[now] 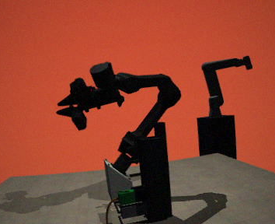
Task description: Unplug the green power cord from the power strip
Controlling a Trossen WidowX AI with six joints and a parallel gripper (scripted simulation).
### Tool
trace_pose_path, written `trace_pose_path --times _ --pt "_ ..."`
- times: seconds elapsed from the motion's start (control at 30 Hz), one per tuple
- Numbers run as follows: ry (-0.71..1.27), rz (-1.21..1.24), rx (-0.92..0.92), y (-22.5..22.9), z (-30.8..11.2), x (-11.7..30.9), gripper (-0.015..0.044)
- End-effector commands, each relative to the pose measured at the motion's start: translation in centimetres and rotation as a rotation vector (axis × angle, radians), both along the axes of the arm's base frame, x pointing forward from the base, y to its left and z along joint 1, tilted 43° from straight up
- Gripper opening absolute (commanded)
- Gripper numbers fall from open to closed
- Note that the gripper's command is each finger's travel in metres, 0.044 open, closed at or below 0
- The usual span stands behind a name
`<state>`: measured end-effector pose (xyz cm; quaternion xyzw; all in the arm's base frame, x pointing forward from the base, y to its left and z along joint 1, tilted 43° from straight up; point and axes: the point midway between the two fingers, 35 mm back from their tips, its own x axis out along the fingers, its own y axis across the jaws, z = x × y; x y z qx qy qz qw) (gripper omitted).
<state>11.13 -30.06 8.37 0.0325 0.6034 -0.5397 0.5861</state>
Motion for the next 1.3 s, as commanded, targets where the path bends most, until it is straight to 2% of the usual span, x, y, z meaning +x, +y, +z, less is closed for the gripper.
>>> trace_pose_path --times 0.0,0.27,0.53,1.27 --pt "-0.167 -0.017 0.2 2.5 -3.6 4.1 0.016" --pt "-0.383 -0.264 0.724 11.6 -9.1 11.1 0.016" --pt "-0.333 -0.757 1.189 21.5 -10.2 15.8 0.016" --pt "-0.318 -0.804 1.218 23.5 -8.9 16.0 0.016"
